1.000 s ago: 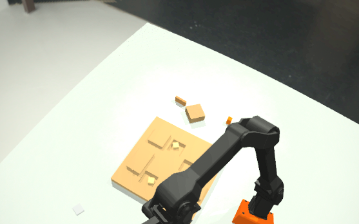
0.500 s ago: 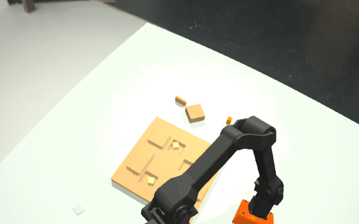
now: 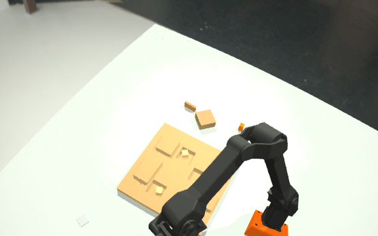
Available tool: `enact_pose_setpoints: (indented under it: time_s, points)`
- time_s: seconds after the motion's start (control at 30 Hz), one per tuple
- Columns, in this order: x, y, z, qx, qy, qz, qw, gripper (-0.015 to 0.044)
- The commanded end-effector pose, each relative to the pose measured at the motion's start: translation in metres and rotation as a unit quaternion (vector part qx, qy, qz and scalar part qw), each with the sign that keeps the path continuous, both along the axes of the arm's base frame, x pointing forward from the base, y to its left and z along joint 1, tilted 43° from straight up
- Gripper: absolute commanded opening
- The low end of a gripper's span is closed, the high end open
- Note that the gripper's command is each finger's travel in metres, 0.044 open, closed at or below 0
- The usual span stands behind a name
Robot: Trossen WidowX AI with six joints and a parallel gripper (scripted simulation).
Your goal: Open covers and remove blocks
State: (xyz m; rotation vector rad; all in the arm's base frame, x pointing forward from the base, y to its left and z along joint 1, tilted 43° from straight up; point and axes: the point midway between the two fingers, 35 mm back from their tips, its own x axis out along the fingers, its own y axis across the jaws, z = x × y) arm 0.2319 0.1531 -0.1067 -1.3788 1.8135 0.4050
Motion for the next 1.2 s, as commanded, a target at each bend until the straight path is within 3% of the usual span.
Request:
enact_pose_setpoints:
  time_s: [0.0, 0.93, 1.17]
  points:
    - [-0.002, -0.008, -0.007, -0.005, 0.004, 0.002, 1.000, 0.0080]
    - [-0.009, -0.034, -0.031, -0.006, 0.004, 0.002, 1.000, 0.0080]
    - [-0.007, -0.031, -0.029, -0.003, 0.001, -0.001, 1.000, 0.0264]
